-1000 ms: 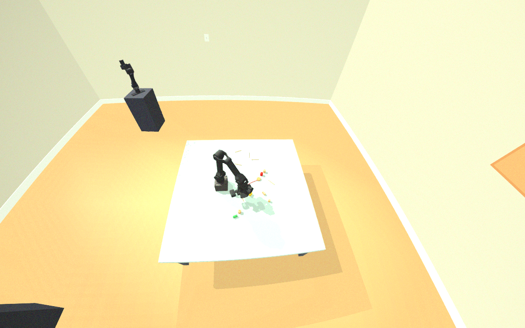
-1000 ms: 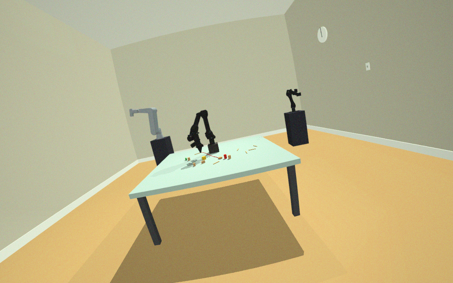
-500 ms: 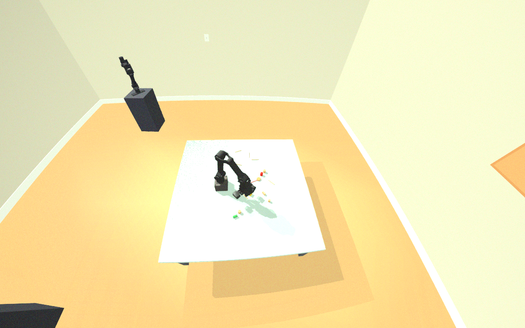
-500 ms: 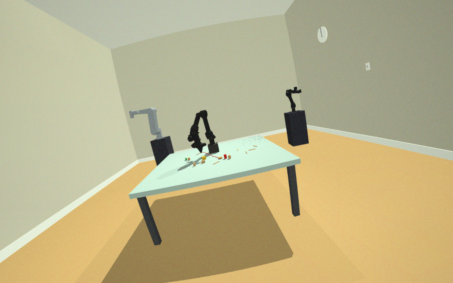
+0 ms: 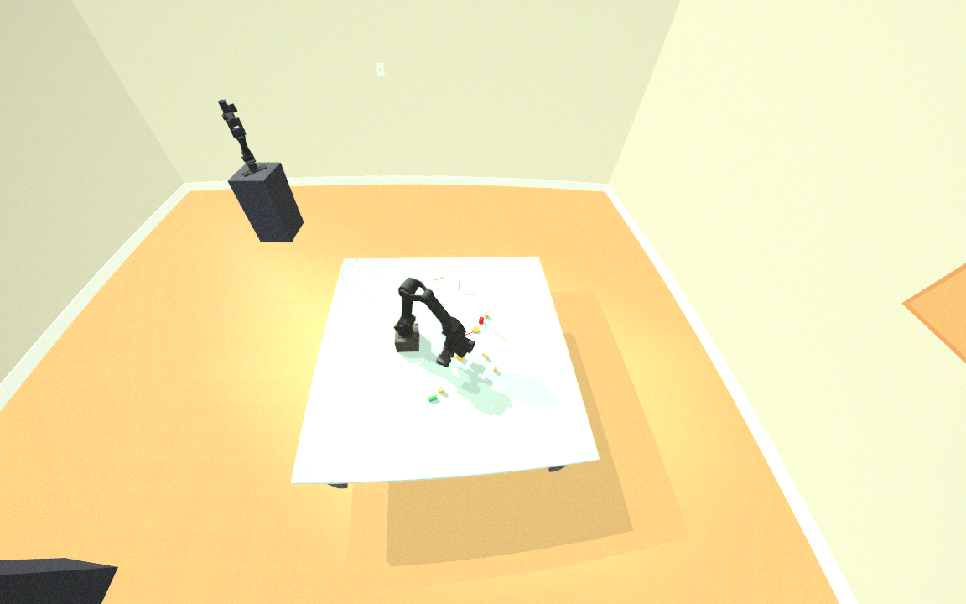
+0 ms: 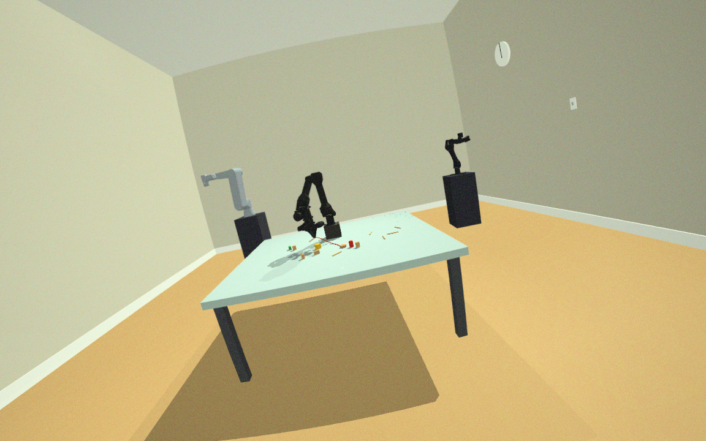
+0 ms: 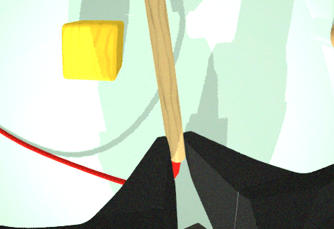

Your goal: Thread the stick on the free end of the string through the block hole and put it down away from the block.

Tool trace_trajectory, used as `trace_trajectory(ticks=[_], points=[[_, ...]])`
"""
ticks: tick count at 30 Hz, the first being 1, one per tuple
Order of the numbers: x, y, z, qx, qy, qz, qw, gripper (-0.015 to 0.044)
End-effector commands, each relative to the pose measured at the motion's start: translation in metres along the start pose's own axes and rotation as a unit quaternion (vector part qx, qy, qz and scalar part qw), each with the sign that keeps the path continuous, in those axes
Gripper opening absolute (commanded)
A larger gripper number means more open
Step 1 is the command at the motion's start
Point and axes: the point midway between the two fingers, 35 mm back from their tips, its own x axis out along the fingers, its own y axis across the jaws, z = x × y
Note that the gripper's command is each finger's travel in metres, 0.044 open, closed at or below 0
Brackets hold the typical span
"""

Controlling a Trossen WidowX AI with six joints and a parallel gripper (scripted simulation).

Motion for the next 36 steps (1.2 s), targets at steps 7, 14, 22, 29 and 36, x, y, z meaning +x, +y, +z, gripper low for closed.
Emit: trace_trajectory(ticks=[7, 14, 22, 29, 36], points=[[-0.002, 0.011, 0.007, -0.124, 0.006, 0.007, 0.992, 0.0], [-0.002, 0.019, 0.012, -0.213, 0.01, 0.011, 0.977, 0.0], [-0.003, 0.028, 0.017, -0.312, 0.014, 0.016, 0.95, 0.0], [-0.003, 0.036, 0.021, -0.397, 0.017, 0.02, 0.918, 0.0], [-0.003, 0.045, 0.025, -0.477, 0.02, 0.026, 0.878, 0.0]])
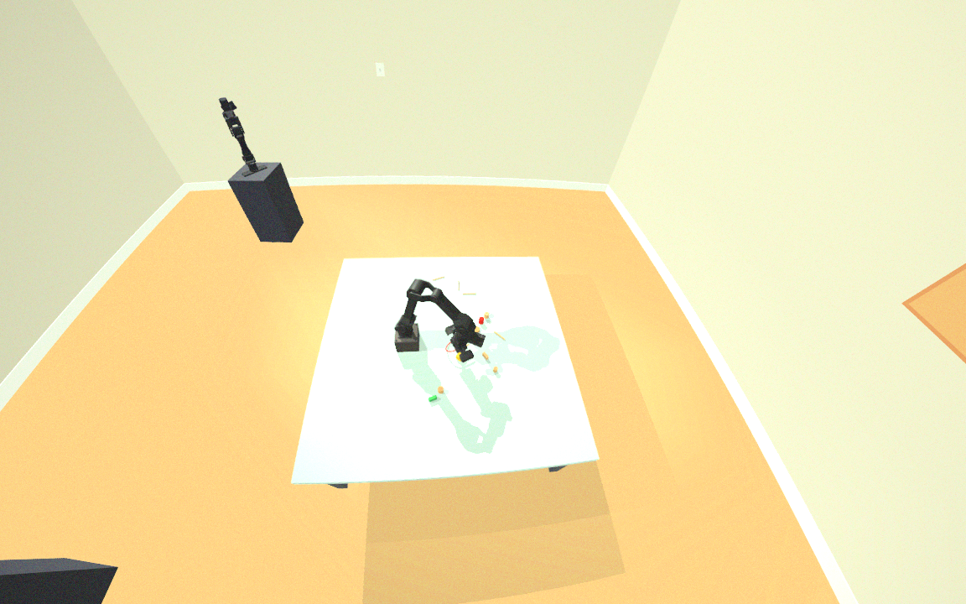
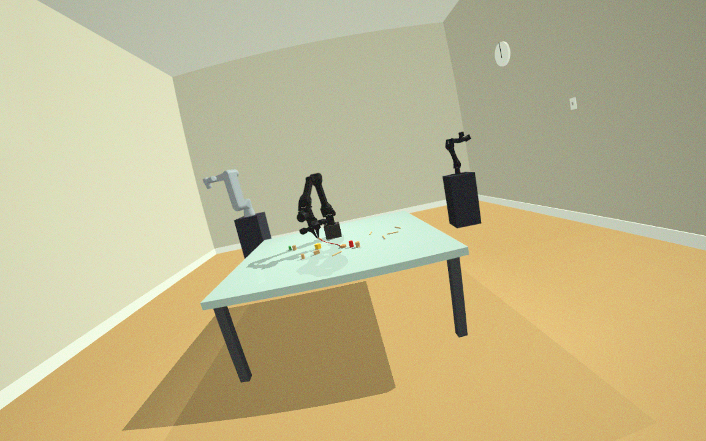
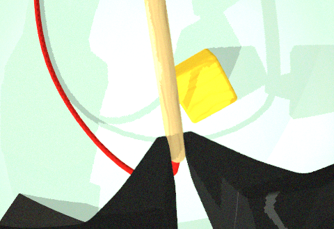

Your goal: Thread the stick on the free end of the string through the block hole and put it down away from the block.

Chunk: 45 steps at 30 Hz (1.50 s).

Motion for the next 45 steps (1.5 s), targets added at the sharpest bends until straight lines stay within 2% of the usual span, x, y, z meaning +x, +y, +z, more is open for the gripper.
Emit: trace_trajectory(ticks=[1, 23, 45], points=[[-0.001, 0.001, 0.006, -0.049, -0.001, 0.004, 0.999, 0.0], [0.001, 0.01, 0.032, -0.306, 0.001, 0.023, 0.952, 0.0], [0.003, 0.022, 0.059, -0.559, -0.006, 0.045, 0.828, 0.0]])
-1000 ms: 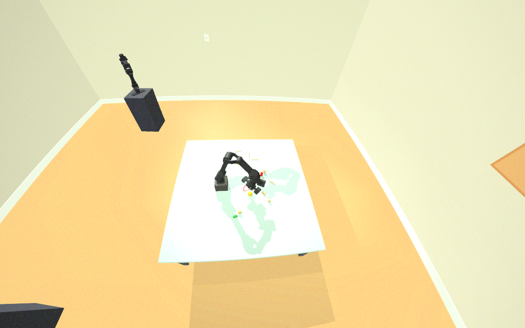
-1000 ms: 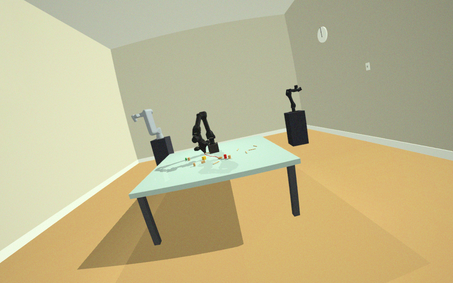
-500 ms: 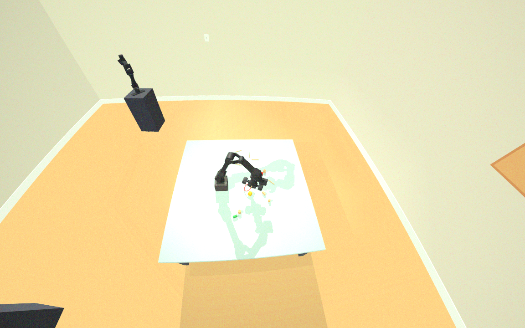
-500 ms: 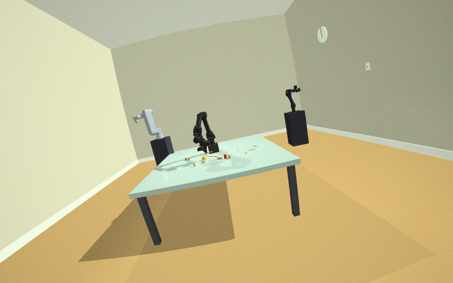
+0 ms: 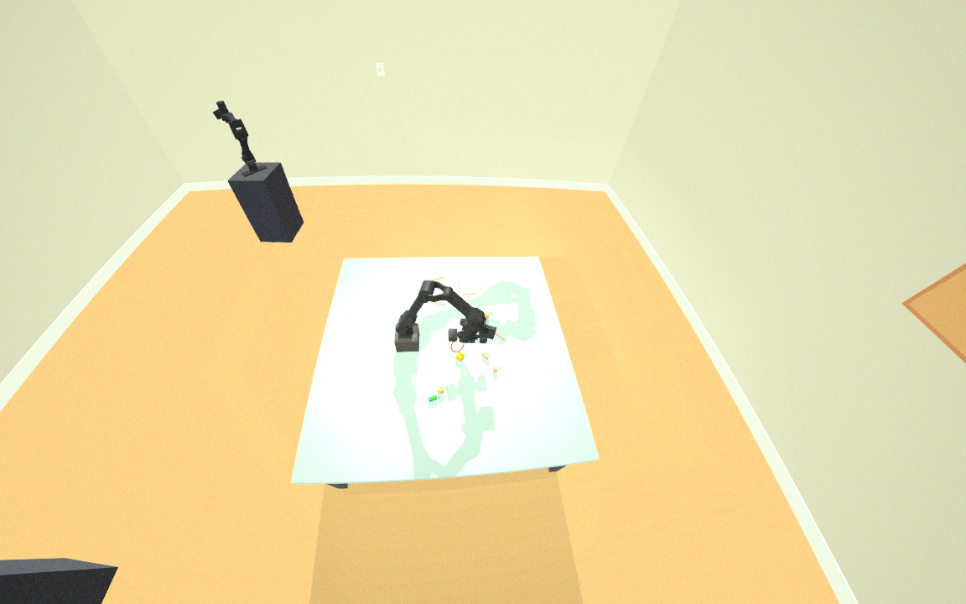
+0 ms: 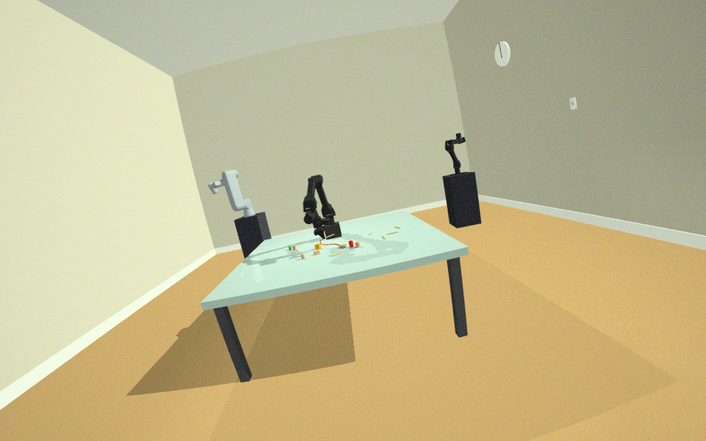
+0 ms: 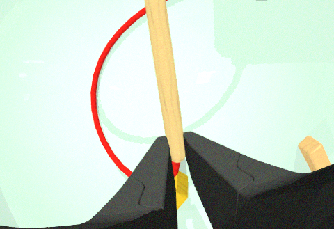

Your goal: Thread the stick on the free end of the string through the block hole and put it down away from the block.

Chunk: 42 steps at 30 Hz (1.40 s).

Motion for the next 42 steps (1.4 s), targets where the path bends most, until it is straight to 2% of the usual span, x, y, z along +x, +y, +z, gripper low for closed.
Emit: trace_trajectory(ticks=[1, 16, 31, 42], points=[[0.0, -0.004, 0.005, -0.05, -0.004, 0.002, 0.999, 0.0], [0.002, -0.015, 0.021, -0.239, -0.014, 0.013, 0.971, 0.0], [0.005, -0.026, 0.038, -0.417, -0.028, 0.021, 0.908, 0.0], [0.005, -0.025, 0.037, -0.415, -0.026, 0.023, 0.909, 0.0]])
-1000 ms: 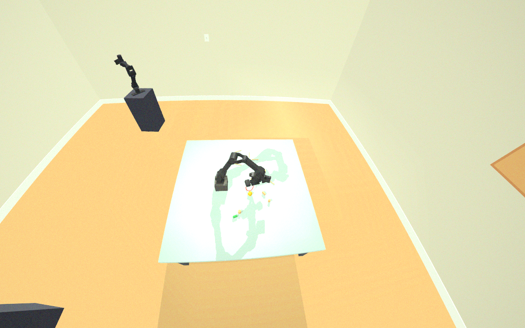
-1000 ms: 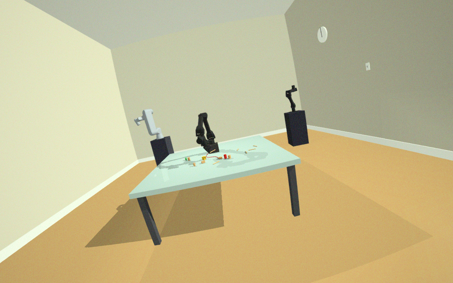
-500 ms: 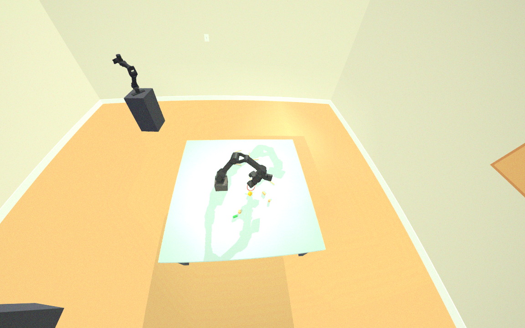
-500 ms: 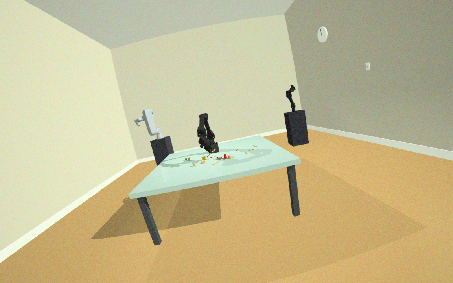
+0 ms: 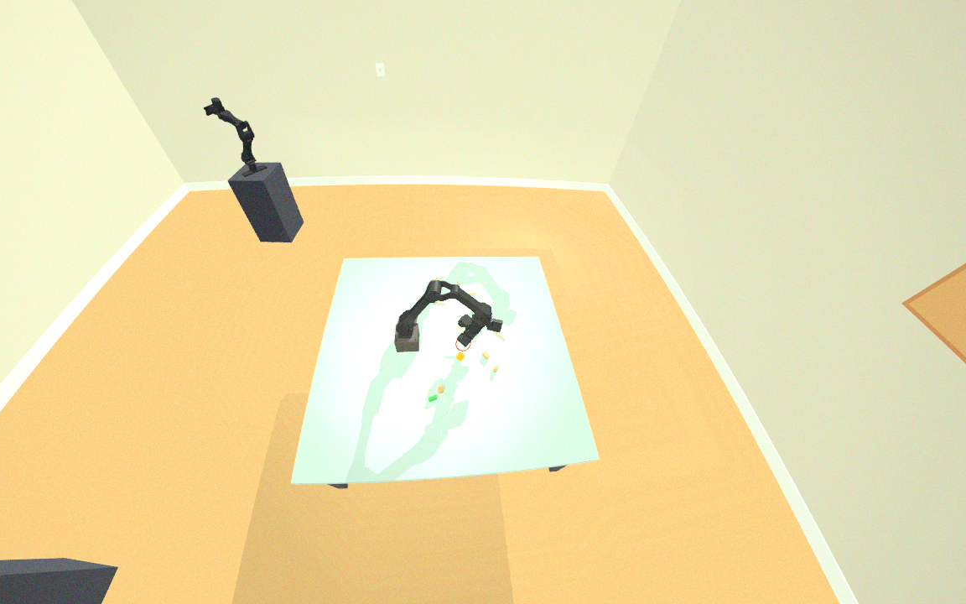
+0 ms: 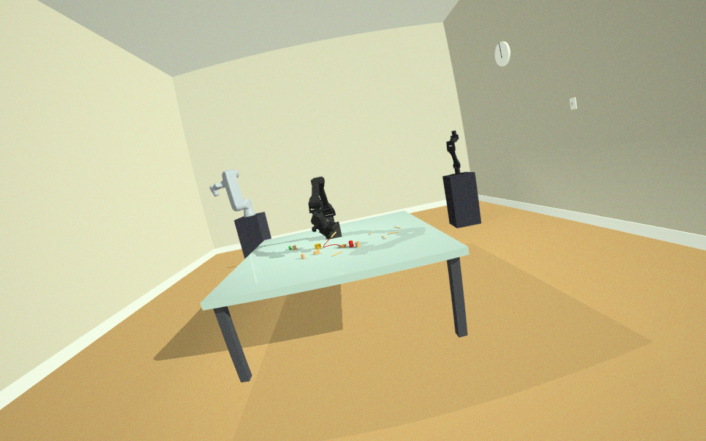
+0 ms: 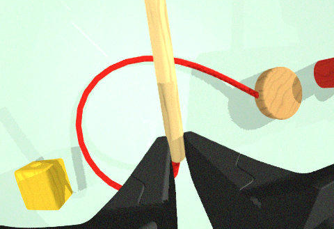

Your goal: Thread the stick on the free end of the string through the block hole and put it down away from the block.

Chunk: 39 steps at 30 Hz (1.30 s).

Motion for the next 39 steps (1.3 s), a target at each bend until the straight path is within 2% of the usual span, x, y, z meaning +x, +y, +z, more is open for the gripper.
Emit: trace_trajectory(ticks=[1, 39], points=[[0.0, 0.0, -0.001, 0.003, 0.0, 0.0, 1.0, 0.0], [-0.015, 0.003, -0.046, -0.002, 0.039, -0.008, 0.999, 0.0]])
